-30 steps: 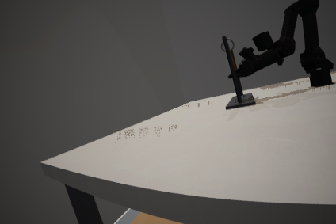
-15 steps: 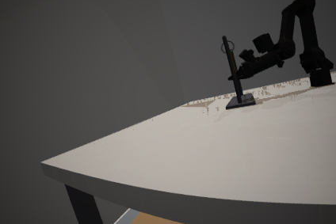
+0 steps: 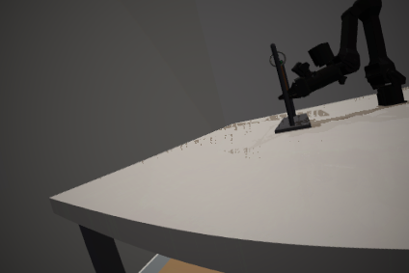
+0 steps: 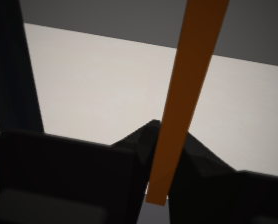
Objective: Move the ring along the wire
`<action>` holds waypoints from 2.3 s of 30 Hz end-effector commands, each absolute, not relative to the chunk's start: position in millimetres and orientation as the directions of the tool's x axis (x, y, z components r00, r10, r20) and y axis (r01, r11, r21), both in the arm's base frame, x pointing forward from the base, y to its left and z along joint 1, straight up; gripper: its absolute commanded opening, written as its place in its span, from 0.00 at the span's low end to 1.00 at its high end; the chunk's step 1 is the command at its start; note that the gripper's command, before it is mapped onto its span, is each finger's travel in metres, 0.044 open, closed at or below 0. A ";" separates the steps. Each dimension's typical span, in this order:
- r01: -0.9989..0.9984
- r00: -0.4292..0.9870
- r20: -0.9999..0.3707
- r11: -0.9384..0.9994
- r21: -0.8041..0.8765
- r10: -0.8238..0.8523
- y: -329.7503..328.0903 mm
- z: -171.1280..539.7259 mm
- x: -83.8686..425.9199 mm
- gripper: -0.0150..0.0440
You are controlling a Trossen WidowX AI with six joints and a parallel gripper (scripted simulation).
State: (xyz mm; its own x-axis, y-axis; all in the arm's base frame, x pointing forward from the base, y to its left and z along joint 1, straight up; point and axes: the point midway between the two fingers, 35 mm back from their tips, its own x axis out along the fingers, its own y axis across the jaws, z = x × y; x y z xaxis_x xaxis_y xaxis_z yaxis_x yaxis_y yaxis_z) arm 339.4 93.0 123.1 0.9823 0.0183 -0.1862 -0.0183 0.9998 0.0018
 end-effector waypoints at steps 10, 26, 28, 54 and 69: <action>-0.018 0.982 -0.186 1.000 0.002 0.018 93.0 123.1 339.4 0.27; -0.016 0.982 -0.189 1.000 0.005 0.017 93.8 128.9 317.3 0.53; -0.016 0.982 -0.189 1.000 0.005 0.016 93.7 129.8 312.5 0.53; -0.014 0.982 -0.190 1.000 0.008 0.015 92.0 131.8 290.2 0.53; -0.019 0.981 -0.192 1.000 0.003 0.019 89.9 140.0 241.8 1.00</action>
State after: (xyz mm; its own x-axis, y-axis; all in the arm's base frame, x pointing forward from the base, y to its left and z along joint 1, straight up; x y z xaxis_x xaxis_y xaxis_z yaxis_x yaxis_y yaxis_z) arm 249.1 92.4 142.4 0.9822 0.0242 -0.1863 -0.0240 0.9997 0.0036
